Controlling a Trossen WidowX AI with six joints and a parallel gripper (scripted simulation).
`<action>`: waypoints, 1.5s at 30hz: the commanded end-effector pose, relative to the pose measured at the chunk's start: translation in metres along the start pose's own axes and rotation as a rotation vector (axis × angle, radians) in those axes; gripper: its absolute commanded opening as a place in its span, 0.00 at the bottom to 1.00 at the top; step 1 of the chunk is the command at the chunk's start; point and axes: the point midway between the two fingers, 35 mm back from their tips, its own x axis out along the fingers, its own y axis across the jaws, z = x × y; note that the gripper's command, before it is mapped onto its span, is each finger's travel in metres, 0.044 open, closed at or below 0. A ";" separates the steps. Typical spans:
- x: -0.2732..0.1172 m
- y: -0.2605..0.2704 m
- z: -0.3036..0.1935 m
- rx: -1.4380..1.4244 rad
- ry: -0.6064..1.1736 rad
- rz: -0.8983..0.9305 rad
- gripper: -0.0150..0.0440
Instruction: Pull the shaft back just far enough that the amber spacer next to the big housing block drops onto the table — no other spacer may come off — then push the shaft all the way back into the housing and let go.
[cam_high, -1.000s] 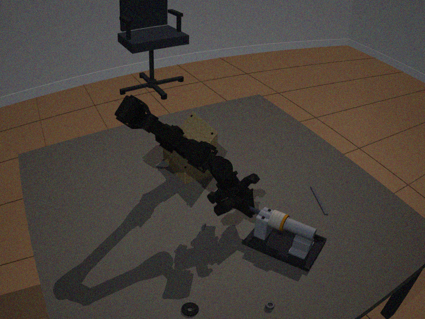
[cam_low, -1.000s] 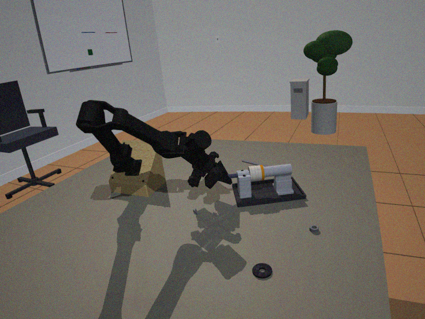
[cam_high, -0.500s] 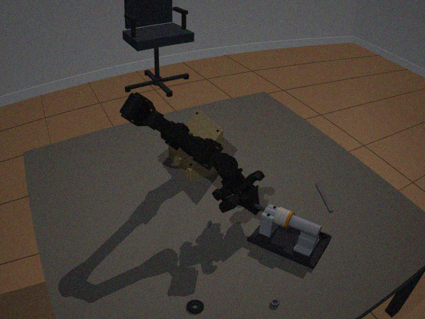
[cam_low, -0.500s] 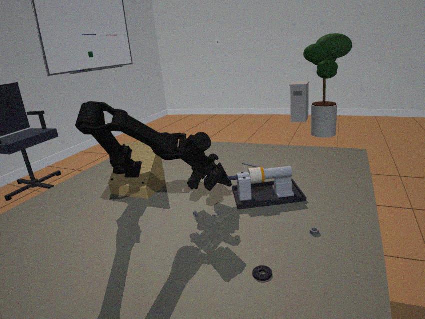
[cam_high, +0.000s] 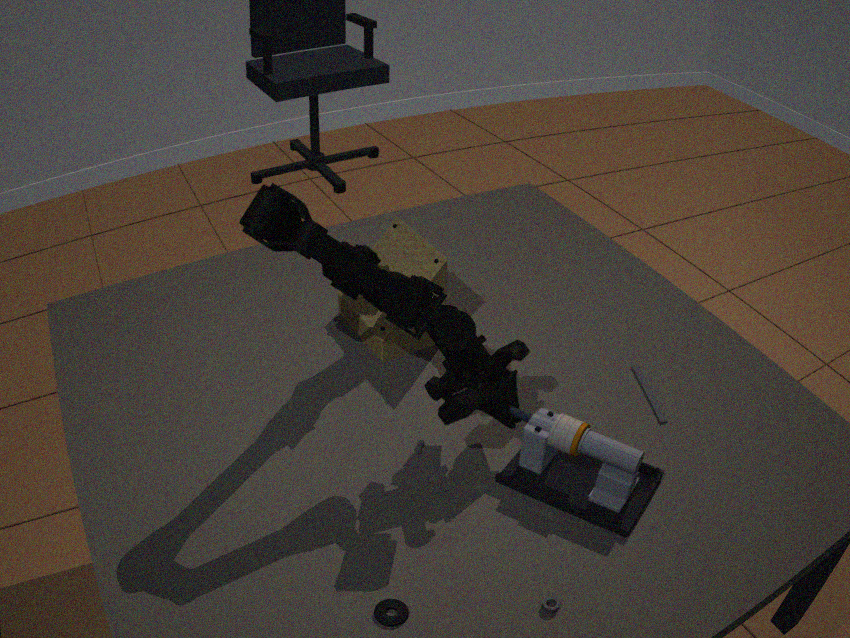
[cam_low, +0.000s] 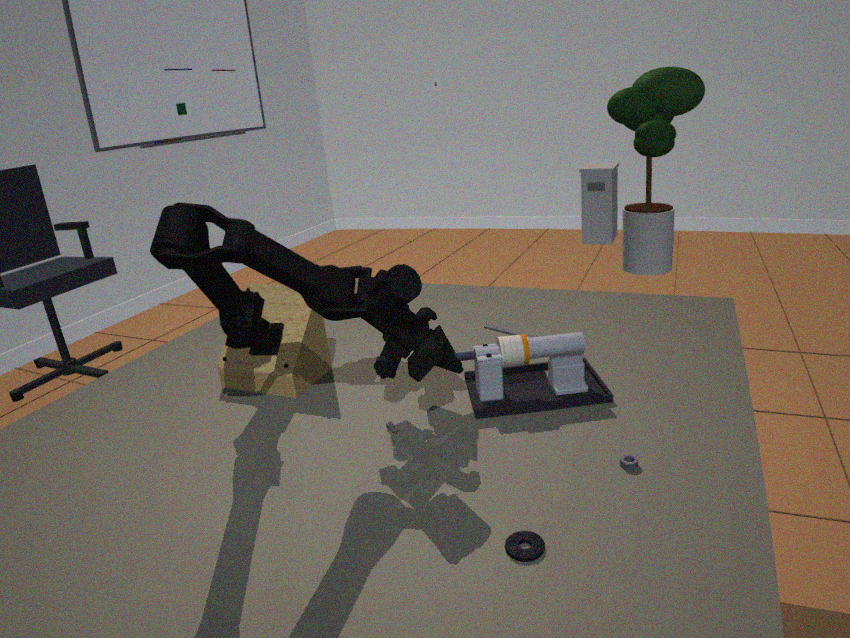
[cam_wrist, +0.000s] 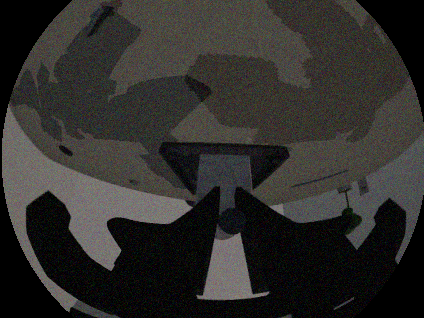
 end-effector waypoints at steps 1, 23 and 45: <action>-0.001 0.001 0.001 -0.006 -0.002 0.002 0.25; -0.002 0.001 0.002 -0.006 -0.002 0.002 0.25; -0.003 0.001 0.003 -0.006 -0.002 0.002 0.25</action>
